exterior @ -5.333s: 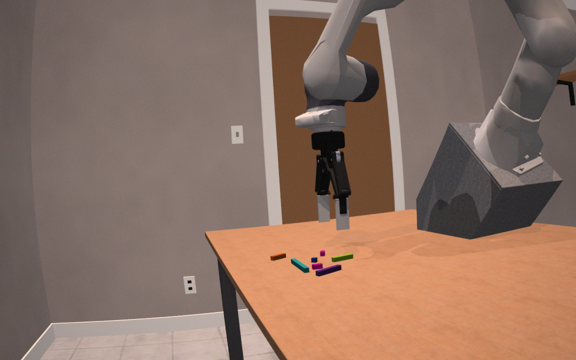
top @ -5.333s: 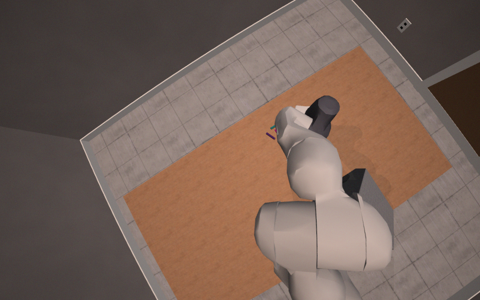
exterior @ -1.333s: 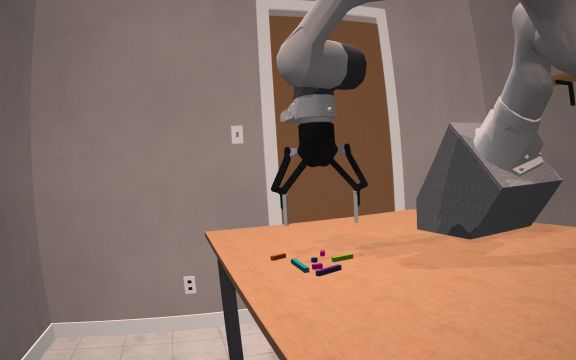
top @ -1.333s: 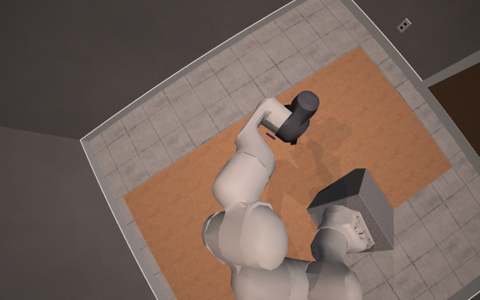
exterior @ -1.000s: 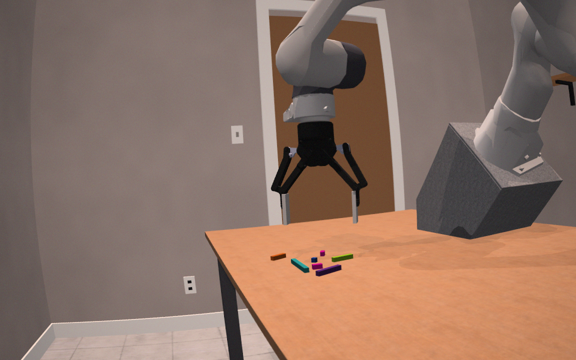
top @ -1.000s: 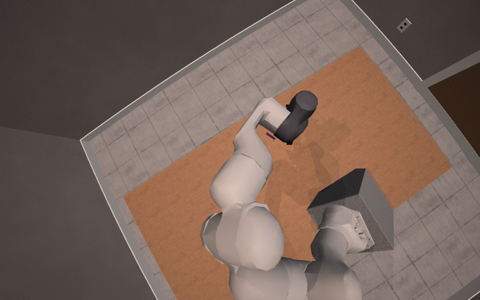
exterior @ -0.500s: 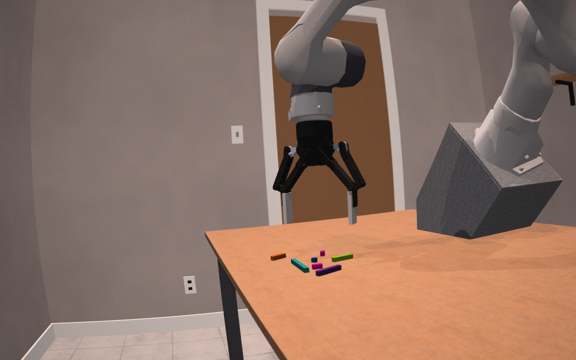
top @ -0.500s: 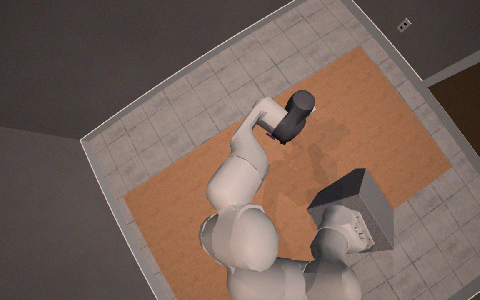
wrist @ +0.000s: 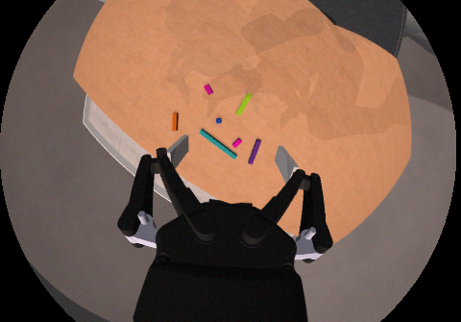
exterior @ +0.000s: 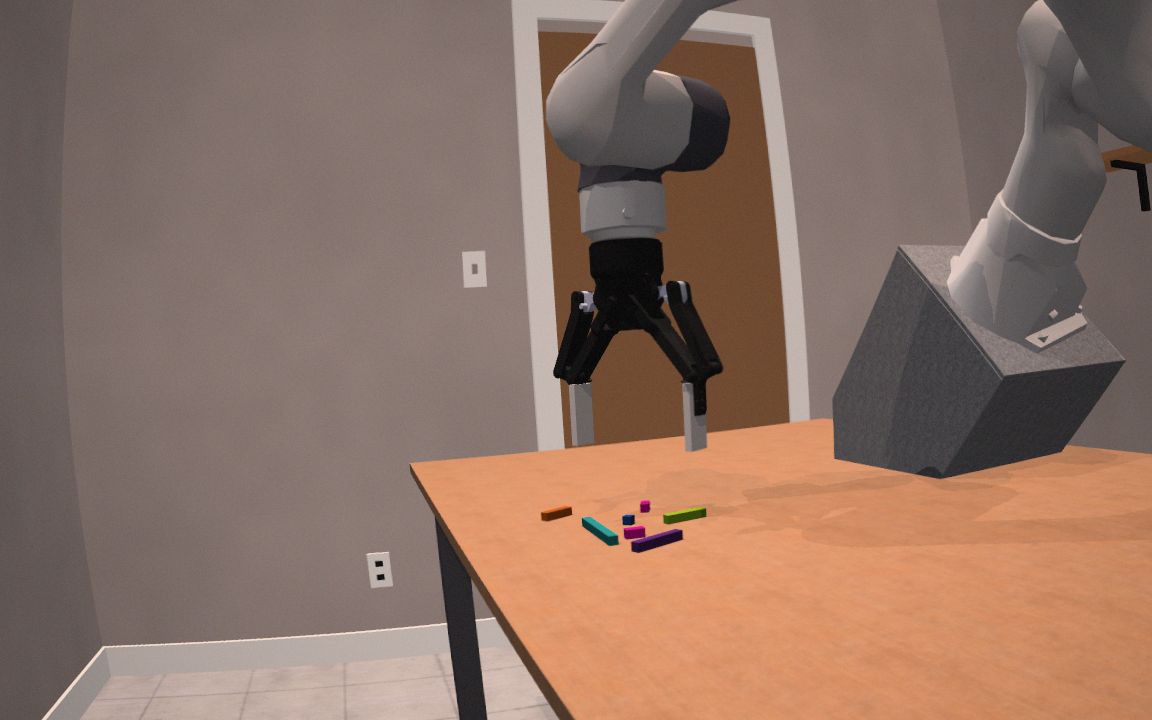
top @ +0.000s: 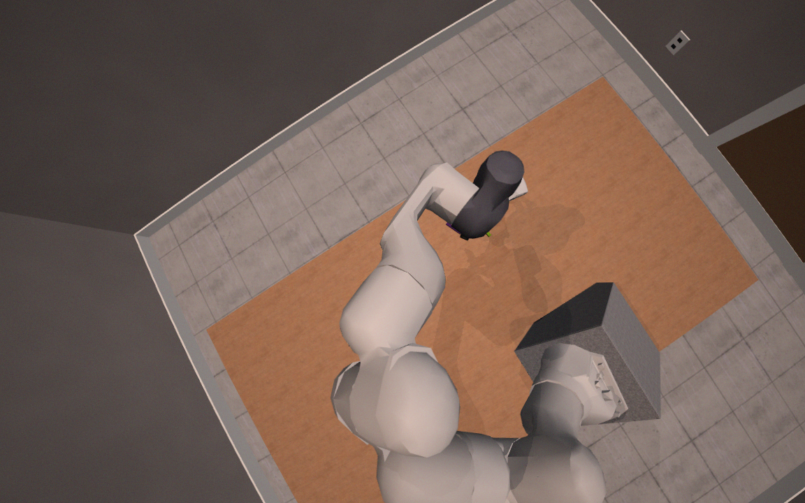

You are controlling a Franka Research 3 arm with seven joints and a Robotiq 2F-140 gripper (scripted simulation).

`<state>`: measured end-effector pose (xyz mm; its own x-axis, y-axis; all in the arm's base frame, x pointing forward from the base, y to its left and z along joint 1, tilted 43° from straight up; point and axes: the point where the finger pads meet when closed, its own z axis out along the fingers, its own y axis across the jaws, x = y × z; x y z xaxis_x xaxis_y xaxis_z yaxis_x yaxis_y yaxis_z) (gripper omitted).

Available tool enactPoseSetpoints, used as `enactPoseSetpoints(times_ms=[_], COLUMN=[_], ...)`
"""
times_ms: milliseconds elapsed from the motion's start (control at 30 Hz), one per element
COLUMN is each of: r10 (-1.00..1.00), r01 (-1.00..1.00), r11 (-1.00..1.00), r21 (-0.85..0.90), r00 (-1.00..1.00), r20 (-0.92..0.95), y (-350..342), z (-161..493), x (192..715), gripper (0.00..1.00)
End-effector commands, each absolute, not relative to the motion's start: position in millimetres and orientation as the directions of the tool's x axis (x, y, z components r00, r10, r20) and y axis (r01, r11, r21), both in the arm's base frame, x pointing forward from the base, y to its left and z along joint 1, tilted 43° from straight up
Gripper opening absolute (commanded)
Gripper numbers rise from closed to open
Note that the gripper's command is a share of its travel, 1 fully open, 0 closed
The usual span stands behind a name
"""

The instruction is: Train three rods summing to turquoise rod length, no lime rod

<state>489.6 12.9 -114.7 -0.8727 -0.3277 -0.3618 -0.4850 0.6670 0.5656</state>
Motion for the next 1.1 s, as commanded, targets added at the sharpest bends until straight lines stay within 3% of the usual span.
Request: enactPoseSetpoints(times_ms=[0,1067], r10=[-0.227,0.116], r01=[-0.347,0.114], r11=[0.705,0.729], r21=[0.619,0.675], r00=[-0.936,-0.992], r20=[-0.267,0.042], y=[15,25], z=[-111,-98], x=[492,503], gripper=[1.00,1.00])
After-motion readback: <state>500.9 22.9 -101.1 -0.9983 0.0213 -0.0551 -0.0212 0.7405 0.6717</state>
